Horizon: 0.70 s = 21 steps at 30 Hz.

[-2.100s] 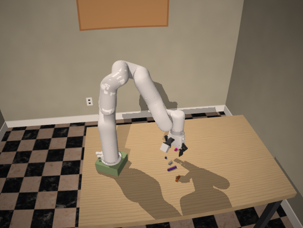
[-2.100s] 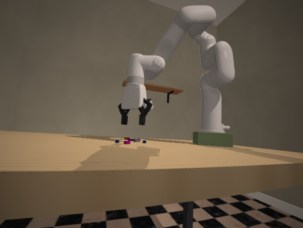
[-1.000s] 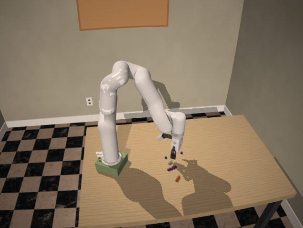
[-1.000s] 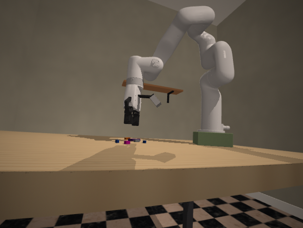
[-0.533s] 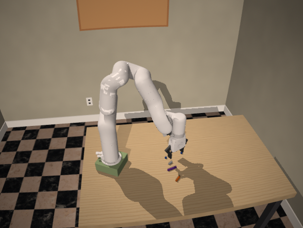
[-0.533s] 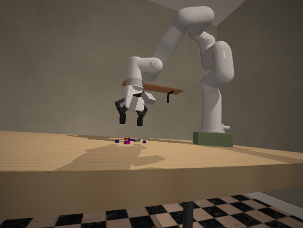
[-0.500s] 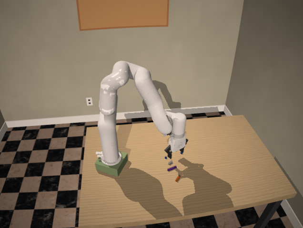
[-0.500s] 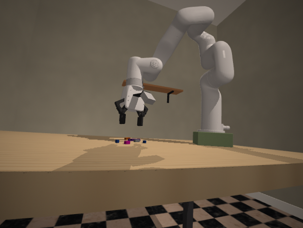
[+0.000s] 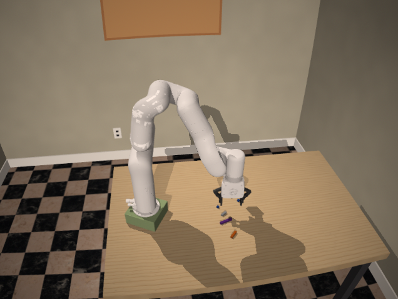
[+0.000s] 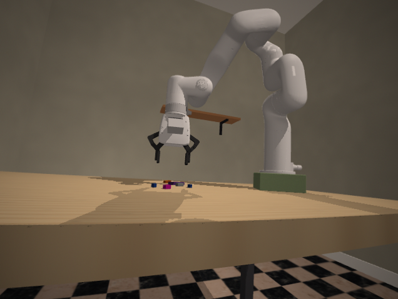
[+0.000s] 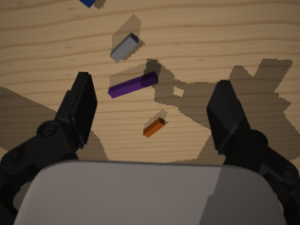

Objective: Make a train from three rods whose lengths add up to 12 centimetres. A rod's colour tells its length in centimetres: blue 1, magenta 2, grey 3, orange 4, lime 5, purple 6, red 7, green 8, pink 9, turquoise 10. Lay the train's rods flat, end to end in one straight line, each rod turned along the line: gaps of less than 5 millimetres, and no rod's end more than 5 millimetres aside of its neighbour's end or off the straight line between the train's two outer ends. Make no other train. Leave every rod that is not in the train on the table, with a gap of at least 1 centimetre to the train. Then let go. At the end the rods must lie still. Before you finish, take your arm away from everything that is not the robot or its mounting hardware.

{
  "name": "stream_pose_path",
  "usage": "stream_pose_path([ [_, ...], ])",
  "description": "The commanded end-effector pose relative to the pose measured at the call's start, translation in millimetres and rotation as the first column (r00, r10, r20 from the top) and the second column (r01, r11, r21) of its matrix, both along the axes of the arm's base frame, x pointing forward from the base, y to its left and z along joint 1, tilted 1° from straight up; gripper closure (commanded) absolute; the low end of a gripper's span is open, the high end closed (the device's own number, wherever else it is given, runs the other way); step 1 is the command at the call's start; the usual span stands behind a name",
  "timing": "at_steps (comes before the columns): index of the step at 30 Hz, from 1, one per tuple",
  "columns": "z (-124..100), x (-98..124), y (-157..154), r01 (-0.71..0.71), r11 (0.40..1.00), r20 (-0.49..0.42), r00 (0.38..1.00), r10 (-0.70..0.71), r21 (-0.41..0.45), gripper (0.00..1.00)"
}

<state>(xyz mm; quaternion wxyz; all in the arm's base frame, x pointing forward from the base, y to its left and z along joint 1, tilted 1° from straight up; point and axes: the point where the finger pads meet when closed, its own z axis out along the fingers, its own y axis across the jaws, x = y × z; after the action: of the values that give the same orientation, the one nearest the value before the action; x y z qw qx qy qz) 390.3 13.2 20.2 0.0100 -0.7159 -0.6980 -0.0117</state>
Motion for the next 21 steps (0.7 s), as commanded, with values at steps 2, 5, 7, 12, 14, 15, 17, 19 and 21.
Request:
stream_pose_path([
  [2,1.1,1.6,-1.6,0.145,0.989,0.0,0.989,-0.145,-0.02,0.0],
  [5,1.1,1.8,-3.3,0.275,0.961,-0.002,0.962,-0.275,-0.019,0.0],
  [7,1.1,1.9,-4.3,0.353,0.936,-0.003,0.936,-0.353,-0.019,0.0],
  [12,1.1,2.0,-6.5,0.509,0.861,-0.005,0.861,-0.509,-0.02,0.0],
  [14,1.1,2.1,-7.0,0.545,0.838,-0.005,0.838,-0.545,-0.02,0.0],
  [15,1.1,2.1,-7.2,0.559,0.829,-0.005,0.829,-0.559,-0.02,0.0],
  [17,1.1,2.1,-7.4,0.569,0.822,-0.005,0.822,-0.569,-0.02,0.0],
  [19,1.1,2.1,-7.5,0.578,0.816,-0.005,0.816,-0.578,-0.02,0.0],
  [21,1.1,2.1,-7.7,0.588,0.809,-0.006,0.809,-0.588,-0.02,0.0],
])
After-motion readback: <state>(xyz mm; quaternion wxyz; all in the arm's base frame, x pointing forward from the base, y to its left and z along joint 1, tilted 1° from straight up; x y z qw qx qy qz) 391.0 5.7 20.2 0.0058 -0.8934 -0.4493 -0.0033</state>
